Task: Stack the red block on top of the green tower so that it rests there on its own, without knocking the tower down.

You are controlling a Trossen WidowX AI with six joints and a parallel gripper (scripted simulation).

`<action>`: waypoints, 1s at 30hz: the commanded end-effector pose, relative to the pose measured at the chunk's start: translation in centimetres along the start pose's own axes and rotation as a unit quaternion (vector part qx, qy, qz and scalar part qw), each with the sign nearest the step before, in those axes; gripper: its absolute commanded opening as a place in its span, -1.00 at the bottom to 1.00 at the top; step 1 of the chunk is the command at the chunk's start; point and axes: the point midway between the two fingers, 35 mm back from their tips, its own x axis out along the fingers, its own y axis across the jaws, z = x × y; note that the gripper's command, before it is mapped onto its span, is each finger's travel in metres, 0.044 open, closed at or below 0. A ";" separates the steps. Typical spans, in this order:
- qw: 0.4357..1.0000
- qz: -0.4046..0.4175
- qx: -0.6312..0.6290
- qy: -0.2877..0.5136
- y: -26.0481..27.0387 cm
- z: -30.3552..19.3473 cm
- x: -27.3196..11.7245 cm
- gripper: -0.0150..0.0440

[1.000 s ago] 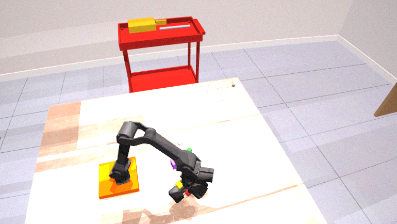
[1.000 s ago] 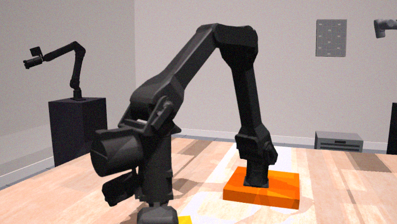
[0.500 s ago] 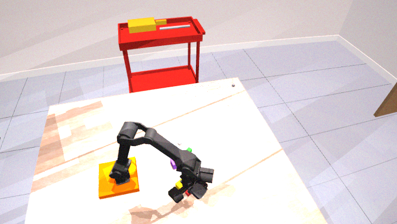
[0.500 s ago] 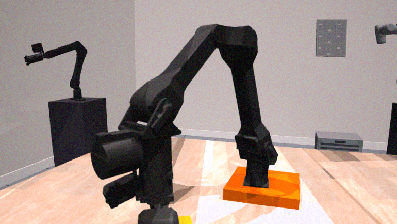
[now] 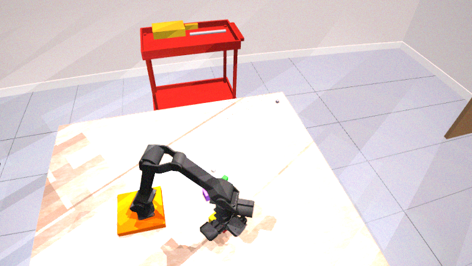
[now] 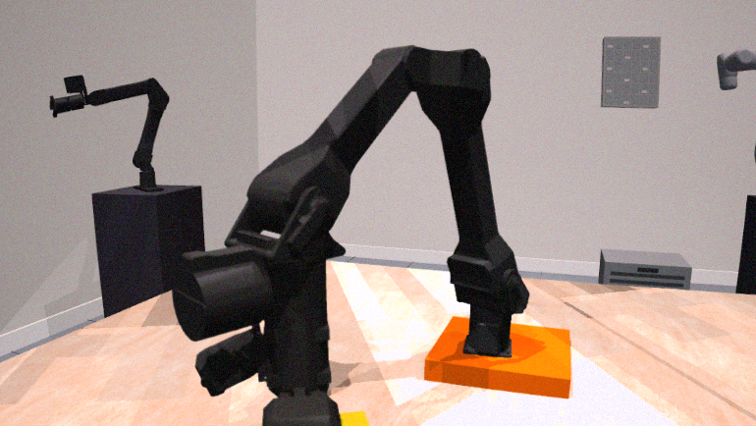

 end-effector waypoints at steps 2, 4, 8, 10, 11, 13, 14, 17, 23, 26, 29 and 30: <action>1.000 0.000 0.000 0.000 0.0 0.0 0.0 -0.16; 1.000 0.000 0.000 0.000 0.0 0.0 0.0 -0.20; 1.000 0.000 0.000 0.000 0.0 0.0 0.0 -0.29; 1.000 0.000 0.000 0.000 0.0 0.0 -0.1 -0.41; 1.000 0.000 0.000 0.000 0.0 0.0 -0.3 -0.49; 1.000 0.000 0.001 0.000 0.0 0.0 -1.0 -0.49; 1.000 0.000 0.001 0.000 0.0 0.0 -1.5 -0.49; 1.000 -0.001 0.002 0.000 0.0 0.0 -3.3 -0.49; 1.000 -0.001 0.003 0.000 0.0 0.0 -6.5 -0.49; 1.000 -0.001 0.003 0.000 0.1 0.0 -8.0 -0.49; 1.000 -0.001 0.003 0.000 0.1 0.1 -9.5 -0.49; 1.000 -0.001 0.003 0.000 0.1 0.1 -10.0 -0.49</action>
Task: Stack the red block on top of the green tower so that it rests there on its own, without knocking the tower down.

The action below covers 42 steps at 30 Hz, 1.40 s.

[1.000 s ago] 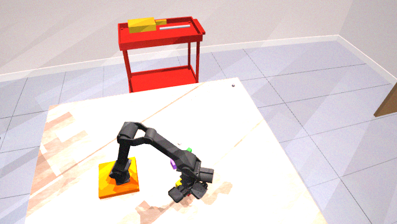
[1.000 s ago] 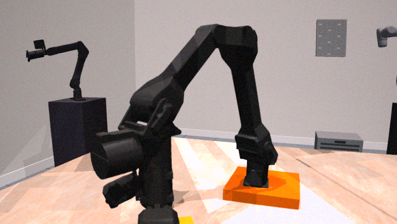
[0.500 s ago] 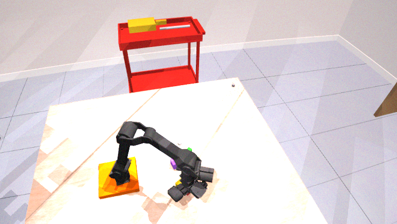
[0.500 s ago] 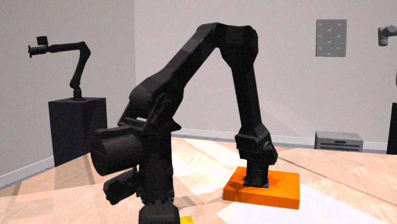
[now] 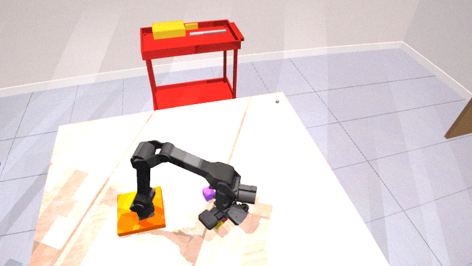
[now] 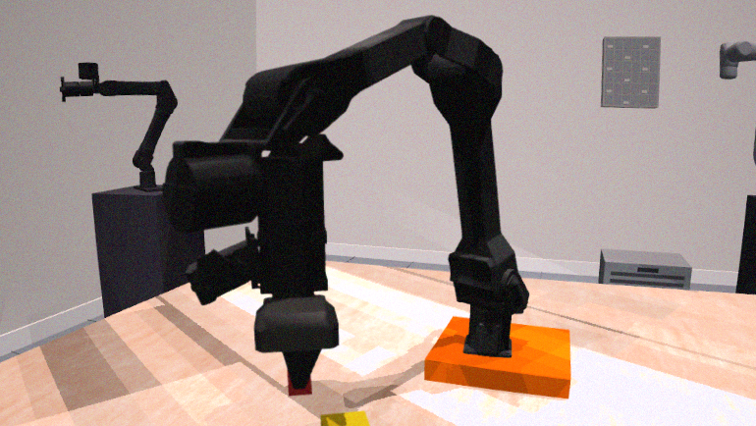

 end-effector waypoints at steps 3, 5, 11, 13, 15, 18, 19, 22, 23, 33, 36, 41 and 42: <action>1.000 0.001 0.003 -0.003 0.0 0.0 -2.6 -0.49; 1.000 0.001 0.003 -0.003 0.0 0.0 -3.1 -0.49; 1.000 0.001 0.003 -0.003 0.0 0.0 -3.2 -0.49; 1.000 0.002 0.003 -0.003 0.4 -0.1 -3.2 -0.49; 1.000 0.002 0.003 -0.003 1.4 -0.6 -3.2 -0.49; 1.000 0.003 0.003 -0.003 2.9 -1.5 -3.3 -0.49; 1.000 0.003 0.003 -0.003 3.4 -1.8 -3.3 -0.49; 1.000 0.004 0.003 -0.003 4.9 -2.8 -3.3 -0.49; 1.000 0.004 0.003 -0.003 5.4 -3.2 -3.3 -0.49; 1.000 0.006 0.003 -0.001 9.6 -7.3 -3.4 -0.49; 1.000 0.007 0.003 0.000 10.7 -8.7 -3.4 -0.49; 1.000 0.007 0.003 0.001 12.4 -11.2 -3.4 -0.49; 1.000 0.007 0.003 0.001 12.8 -11.7 -3.4 -0.49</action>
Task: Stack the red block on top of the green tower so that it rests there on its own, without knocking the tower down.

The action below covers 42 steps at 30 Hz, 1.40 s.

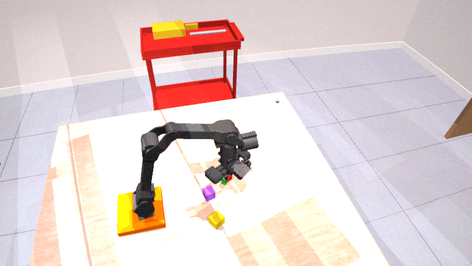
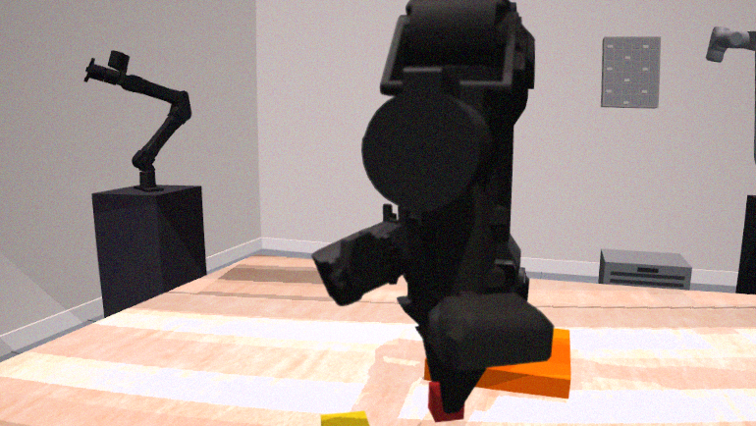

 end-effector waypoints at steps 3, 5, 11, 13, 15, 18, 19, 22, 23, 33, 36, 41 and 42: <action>1.000 -0.003 0.002 0.005 1.7 -2.8 0.2 -0.49; 1.000 -0.002 0.002 0.006 2.3 -3.8 0.2 -0.49; 1.000 -0.002 0.002 0.007 3.4 -5.6 0.3 -0.49; 1.000 -0.002 0.002 0.007 3.6 -5.6 0.3 -0.49; 1.000 -0.002 0.002 0.007 3.6 -5.6 0.5 -0.49; 1.000 -0.002 0.002 0.007 3.6 -5.6 1.7 -0.49; 1.000 -0.002 0.002 0.007 3.7 -5.6 2.1 -0.49; 1.000 -0.002 0.002 0.007 3.6 -5.6 3.4 -0.49; 1.000 -0.002 0.002 0.007 3.6 -5.6 3.8 -0.49; 1.000 -0.002 0.002 0.007 3.5 -6.0 5.9 -0.49; 1.000 -0.002 0.002 0.007 3.5 -6.0 7.2 -0.49; 1.000 -0.002 0.002 0.007 3.5 -6.0 7.7 -0.49; 1.000 -0.002 0.002 0.007 3.5 -6.0 7.7 -0.49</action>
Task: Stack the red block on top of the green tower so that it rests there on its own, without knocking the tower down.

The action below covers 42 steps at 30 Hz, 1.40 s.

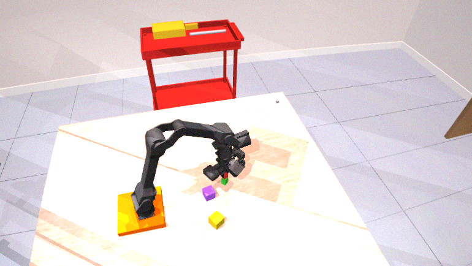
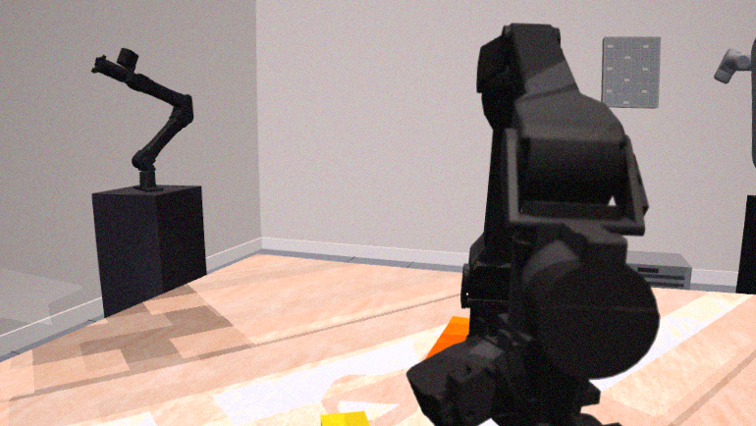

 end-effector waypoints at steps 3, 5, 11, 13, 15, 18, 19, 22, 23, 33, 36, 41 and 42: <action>1.000 -0.002 0.003 0.002 0.0 0.0 0.4 -0.49; 1.000 -0.002 0.003 0.002 0.0 0.0 0.4 -0.49; 1.000 -0.002 0.003 0.002 0.0 0.0 0.4 -0.49; 1.000 -0.002 0.003 0.002 0.0 0.0 0.4 -0.49; 1.000 -0.002 0.003 0.002 0.0 0.0 0.4 -0.49; 1.000 -0.002 0.003 0.002 0.0 0.0 0.5 -0.49; 1.000 -0.002 0.003 0.002 0.0 0.0 0.5 -0.49; 1.000 -0.002 0.003 0.002 0.0 0.0 0.5 -0.49; 1.000 -0.002 0.003 0.002 0.0 0.0 0.5 -0.49; 1.000 -0.002 0.003 0.002 0.0 0.0 0.6 -0.49; 1.000 -0.002 0.003 0.002 0.0 0.0 0.4 -0.49; 1.000 -0.002 0.000 0.001 0.0 0.0 0.4 -0.14; 1.000 -0.002 0.000 0.001 0.0 0.0 0.4 -0.05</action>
